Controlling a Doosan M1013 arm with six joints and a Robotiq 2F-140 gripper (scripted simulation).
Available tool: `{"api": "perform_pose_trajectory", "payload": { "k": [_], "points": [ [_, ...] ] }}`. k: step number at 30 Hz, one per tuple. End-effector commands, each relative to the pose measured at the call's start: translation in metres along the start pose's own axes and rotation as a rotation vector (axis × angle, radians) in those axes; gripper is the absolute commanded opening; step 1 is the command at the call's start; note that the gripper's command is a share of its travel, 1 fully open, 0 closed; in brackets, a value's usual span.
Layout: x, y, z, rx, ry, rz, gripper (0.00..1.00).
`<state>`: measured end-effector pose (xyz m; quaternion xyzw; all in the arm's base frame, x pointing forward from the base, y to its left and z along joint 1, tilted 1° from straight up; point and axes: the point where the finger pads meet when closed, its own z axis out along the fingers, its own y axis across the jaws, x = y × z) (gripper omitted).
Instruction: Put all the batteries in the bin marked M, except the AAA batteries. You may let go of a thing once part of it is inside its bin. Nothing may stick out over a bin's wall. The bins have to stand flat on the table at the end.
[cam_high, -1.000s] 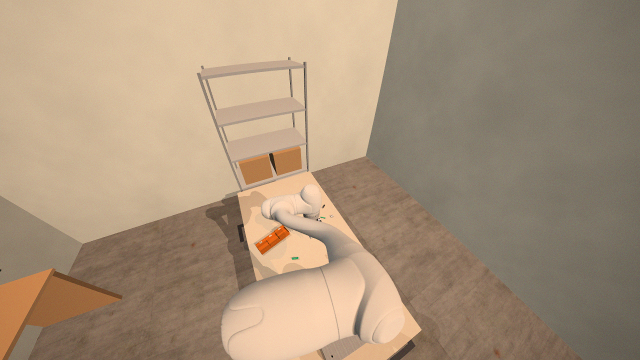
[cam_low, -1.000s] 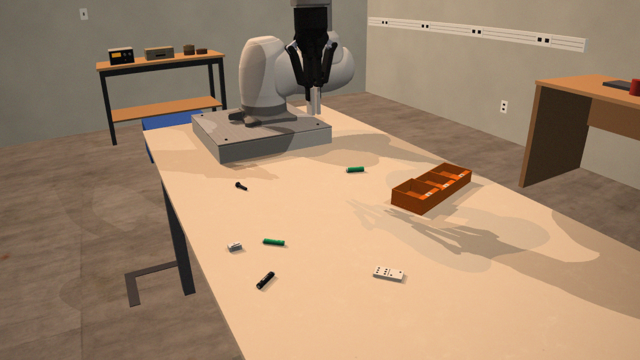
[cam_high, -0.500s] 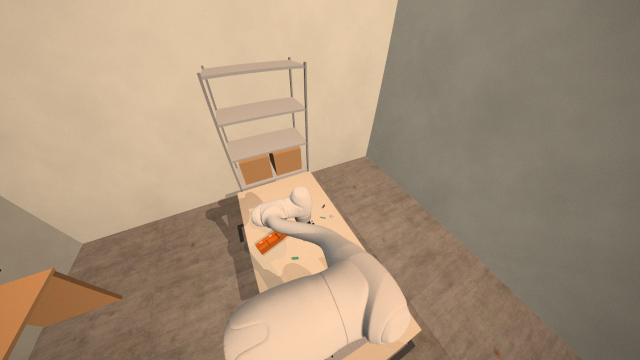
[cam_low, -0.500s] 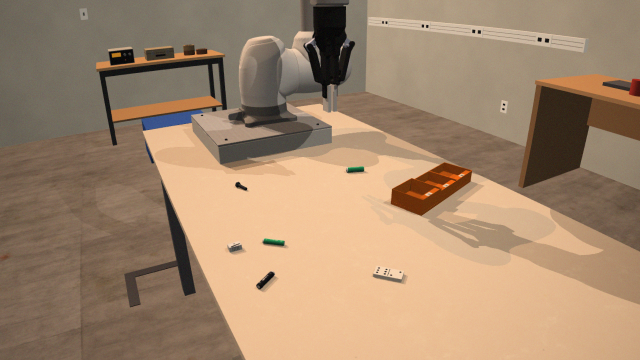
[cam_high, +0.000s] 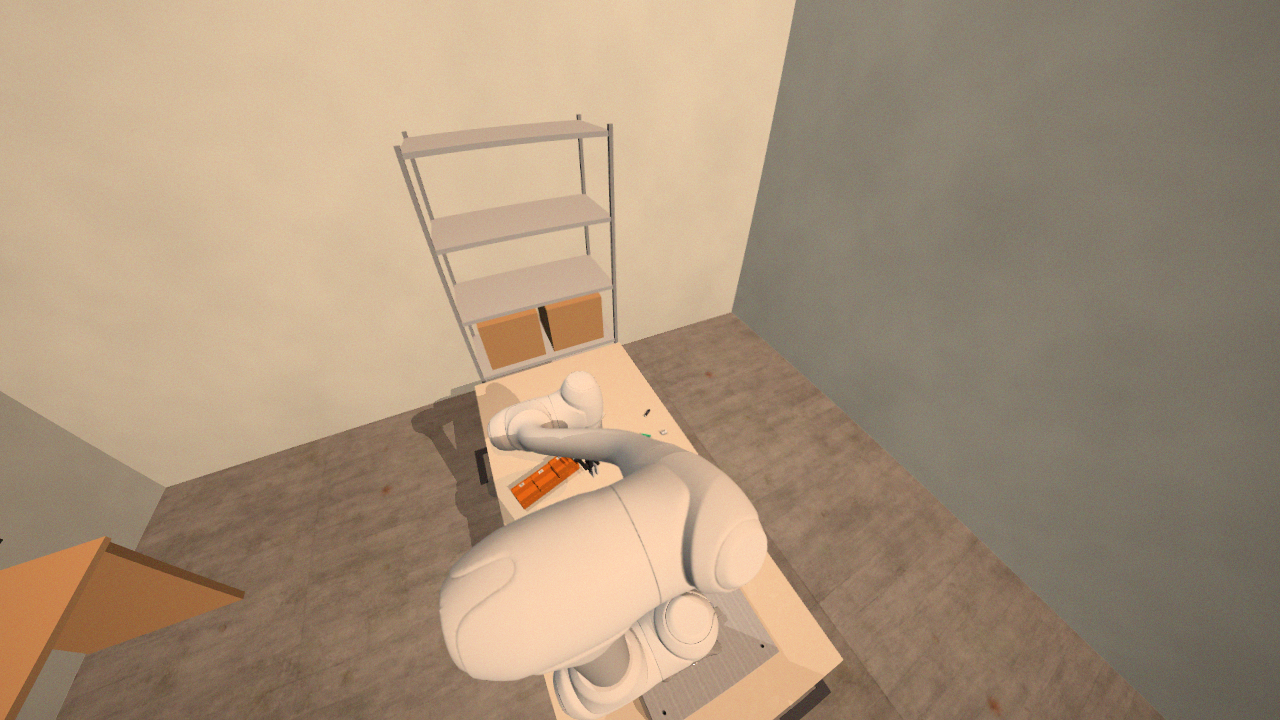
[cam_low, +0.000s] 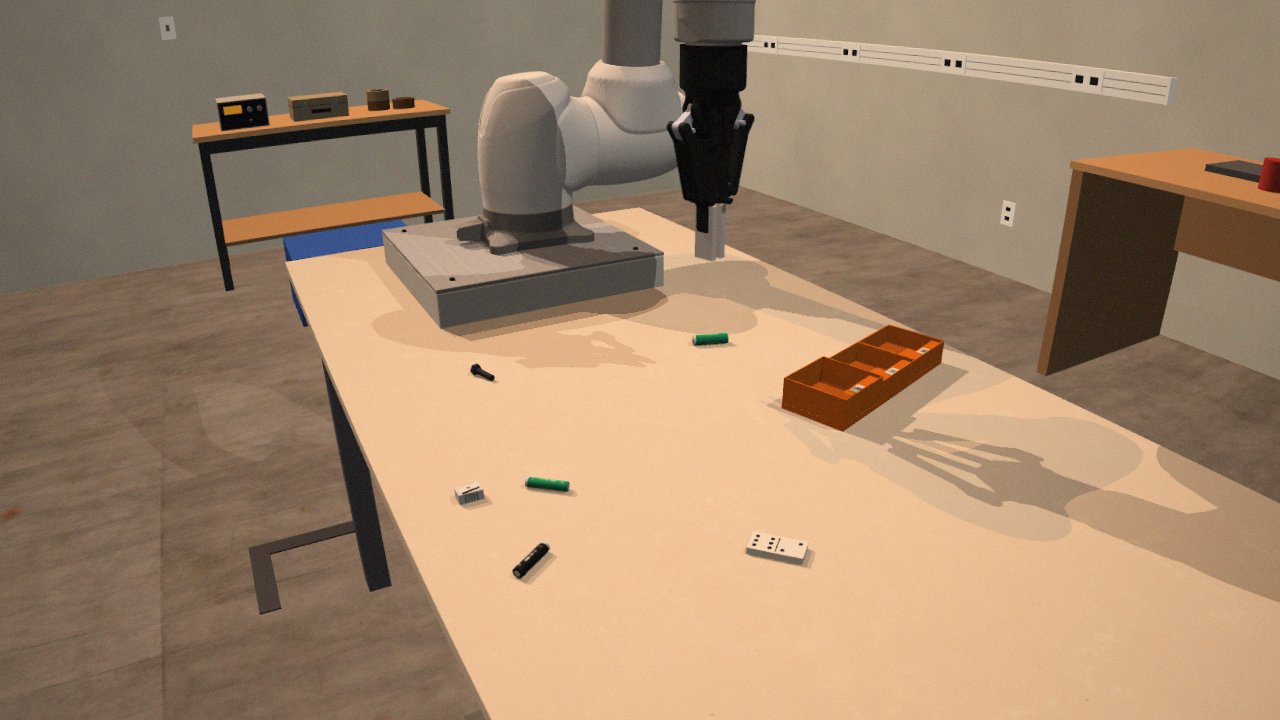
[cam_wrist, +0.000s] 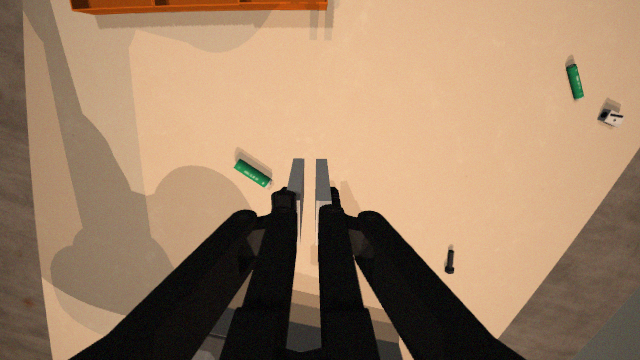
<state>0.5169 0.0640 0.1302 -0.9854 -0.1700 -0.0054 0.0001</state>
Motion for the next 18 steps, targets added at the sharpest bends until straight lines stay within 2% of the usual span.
{"api": "perform_pose_trajectory", "payload": {
  "k": [1,12,14,18],
  "points": [
    [0.027,-0.005,0.013,0.001,0.000,-0.003,0.15],
    [0.108,-0.023,0.053,0.001,0.000,-0.003,0.15],
    [0.108,-0.023,0.053,0.001,0.000,-0.003,0.15],
    [0.137,-0.029,0.068,0.001,0.000,-0.003,0.15]
  ]
}}
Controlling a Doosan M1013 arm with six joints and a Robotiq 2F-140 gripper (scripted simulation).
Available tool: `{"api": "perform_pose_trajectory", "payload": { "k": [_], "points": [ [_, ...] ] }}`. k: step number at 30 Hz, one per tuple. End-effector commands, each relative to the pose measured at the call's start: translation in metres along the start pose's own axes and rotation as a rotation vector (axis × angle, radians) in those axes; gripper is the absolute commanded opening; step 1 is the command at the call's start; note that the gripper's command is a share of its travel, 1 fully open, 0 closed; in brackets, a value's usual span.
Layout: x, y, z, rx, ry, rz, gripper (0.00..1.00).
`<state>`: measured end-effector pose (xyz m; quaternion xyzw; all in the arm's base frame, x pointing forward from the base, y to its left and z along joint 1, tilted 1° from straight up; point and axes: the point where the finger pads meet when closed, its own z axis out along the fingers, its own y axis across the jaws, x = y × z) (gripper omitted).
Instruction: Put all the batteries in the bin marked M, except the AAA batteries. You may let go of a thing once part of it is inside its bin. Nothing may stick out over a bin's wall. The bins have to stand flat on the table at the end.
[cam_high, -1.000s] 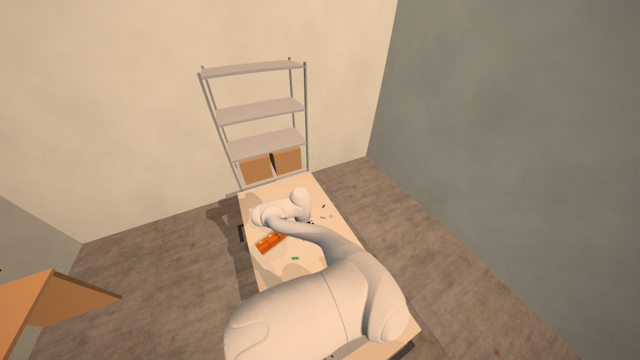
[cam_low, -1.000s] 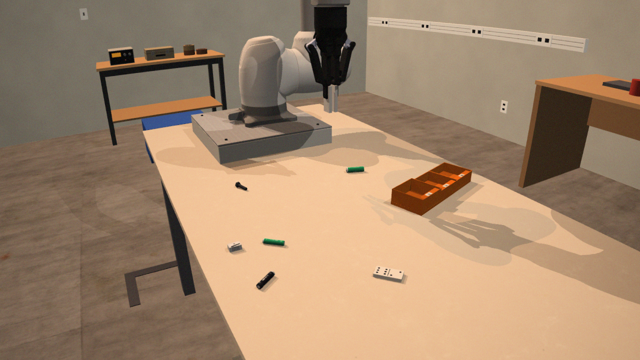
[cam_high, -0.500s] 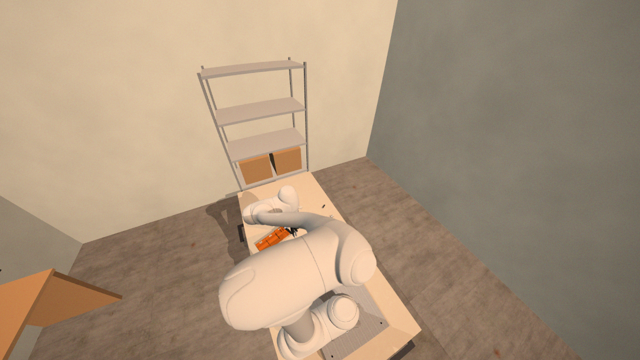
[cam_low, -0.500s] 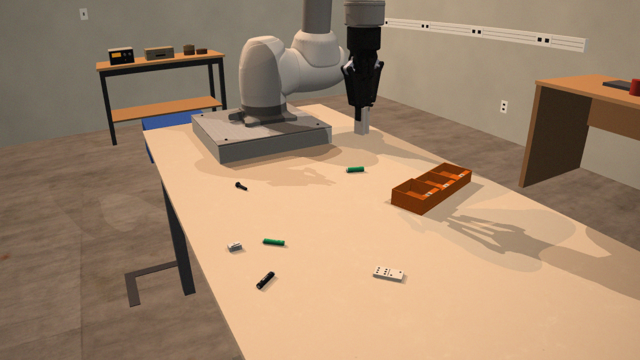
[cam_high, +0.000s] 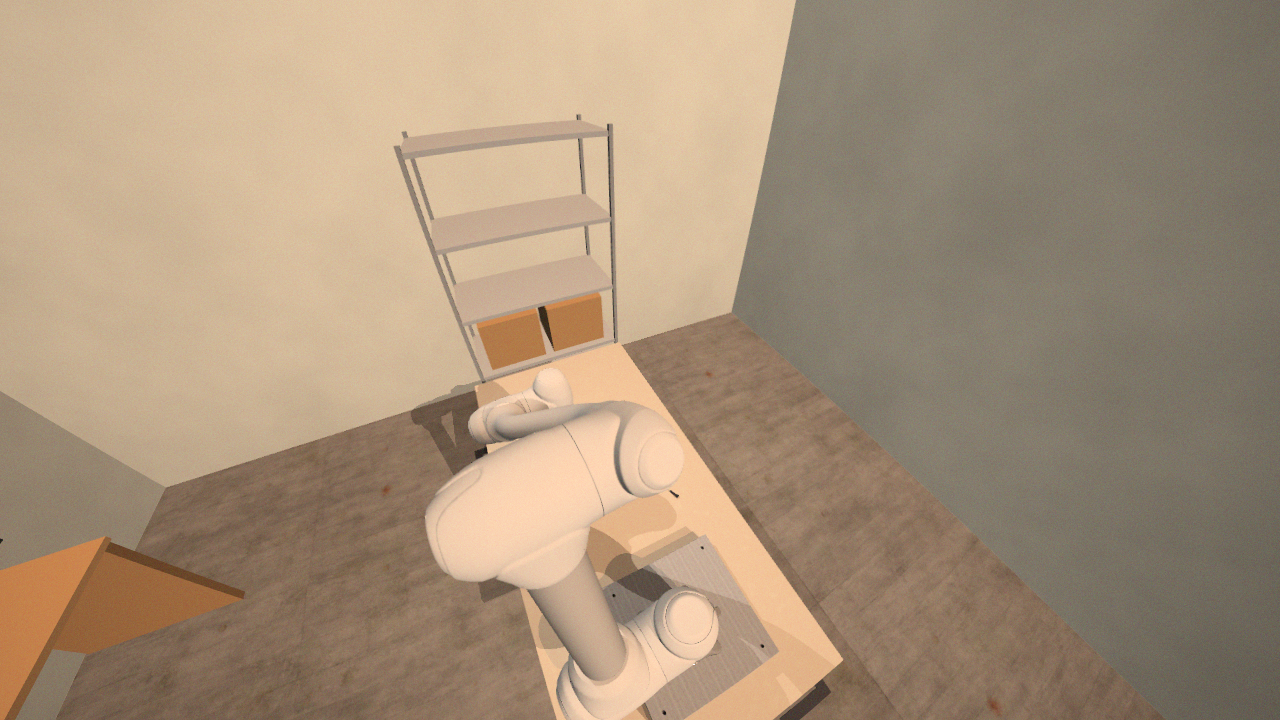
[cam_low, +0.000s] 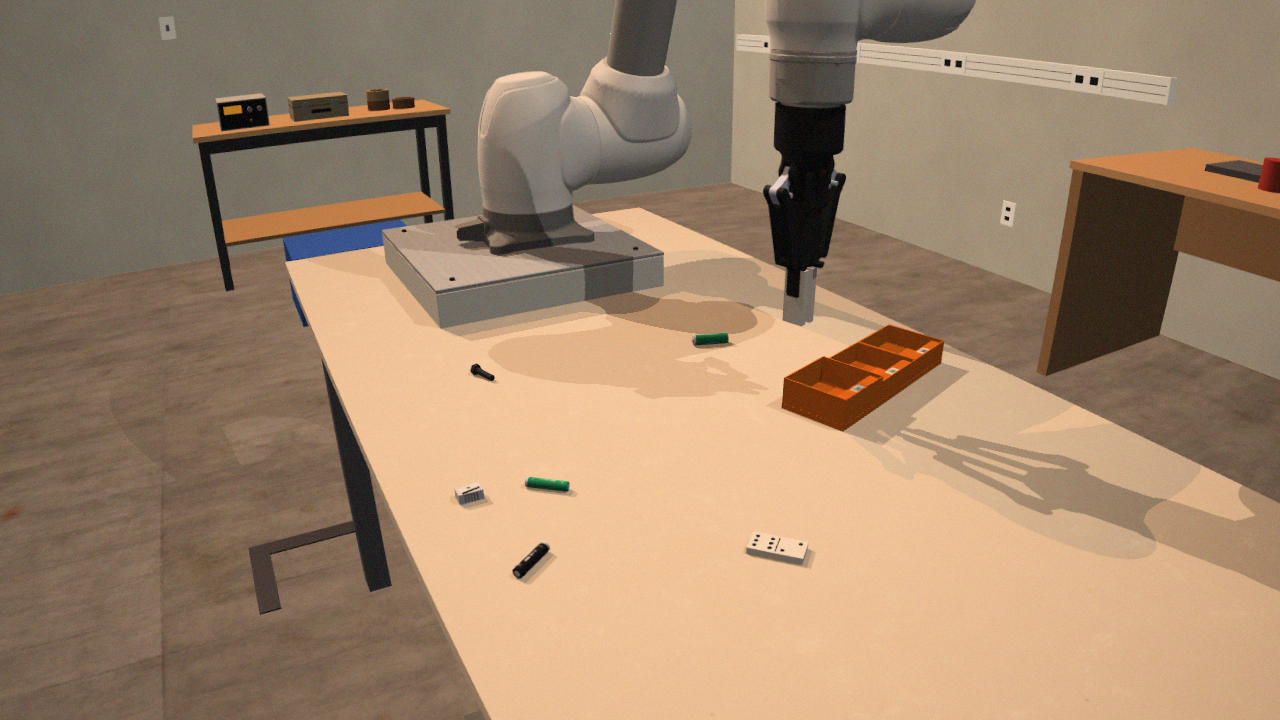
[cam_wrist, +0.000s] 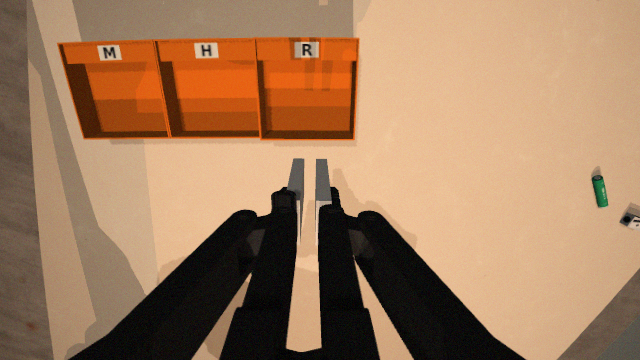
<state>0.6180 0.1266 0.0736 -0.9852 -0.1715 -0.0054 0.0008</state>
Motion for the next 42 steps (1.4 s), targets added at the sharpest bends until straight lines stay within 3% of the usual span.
{"api": "perform_pose_trajectory", "payload": {
  "k": [1,5,13,34,42],
  "points": [
    [0.029,-0.006,0.014,0.000,0.000,0.000,0.15],
    [0.052,-0.011,0.026,0.000,0.000,0.000,0.15],
    [0.052,-0.011,0.028,0.000,0.000,0.000,0.15],
    [0.052,-0.011,0.078,0.000,0.000,0.000,0.15],
    [0.052,-0.011,0.078,0.000,0.000,0.000,0.15]
  ]
}}
